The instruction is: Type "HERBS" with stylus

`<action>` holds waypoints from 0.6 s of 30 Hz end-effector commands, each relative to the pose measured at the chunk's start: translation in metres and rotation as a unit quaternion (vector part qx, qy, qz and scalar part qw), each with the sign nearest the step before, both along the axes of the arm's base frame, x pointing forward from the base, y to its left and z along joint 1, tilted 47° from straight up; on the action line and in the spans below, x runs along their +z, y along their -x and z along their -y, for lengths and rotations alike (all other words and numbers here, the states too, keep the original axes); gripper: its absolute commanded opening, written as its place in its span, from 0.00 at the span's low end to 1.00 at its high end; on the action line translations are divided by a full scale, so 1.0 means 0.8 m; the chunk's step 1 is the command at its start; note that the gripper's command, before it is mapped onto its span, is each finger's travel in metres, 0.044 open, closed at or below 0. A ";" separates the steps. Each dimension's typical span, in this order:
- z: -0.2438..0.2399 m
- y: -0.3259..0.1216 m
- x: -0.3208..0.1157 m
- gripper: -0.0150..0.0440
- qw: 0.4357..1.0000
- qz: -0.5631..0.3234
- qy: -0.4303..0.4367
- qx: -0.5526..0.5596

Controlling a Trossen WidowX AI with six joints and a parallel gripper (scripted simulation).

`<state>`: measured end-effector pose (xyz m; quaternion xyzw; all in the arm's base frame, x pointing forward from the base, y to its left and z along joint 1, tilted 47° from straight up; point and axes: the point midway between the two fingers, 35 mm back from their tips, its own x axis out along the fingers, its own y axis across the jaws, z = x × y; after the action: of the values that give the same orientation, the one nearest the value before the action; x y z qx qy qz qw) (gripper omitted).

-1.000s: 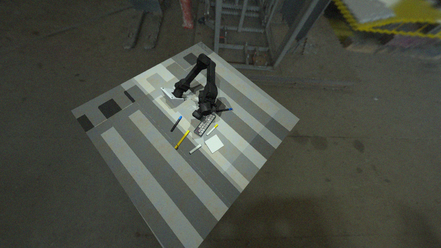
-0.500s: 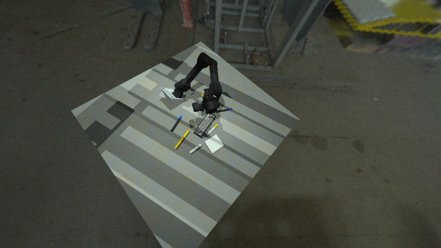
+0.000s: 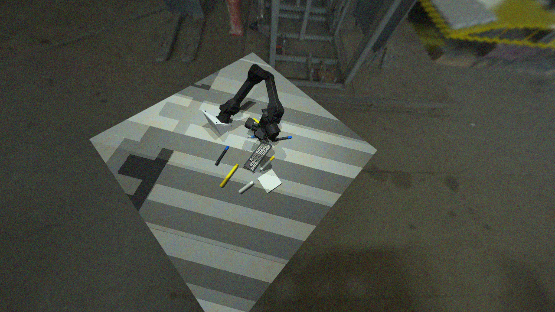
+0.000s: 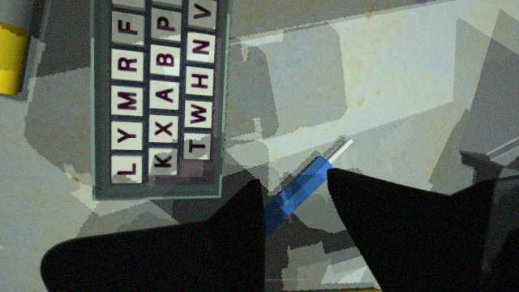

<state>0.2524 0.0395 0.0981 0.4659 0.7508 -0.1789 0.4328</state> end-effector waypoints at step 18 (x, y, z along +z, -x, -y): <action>-0.025 0.049 0.009 0.51 0.861 -0.247 0.209 -0.392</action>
<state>0.2257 0.0569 0.1052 0.5503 0.6099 -0.5048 0.2653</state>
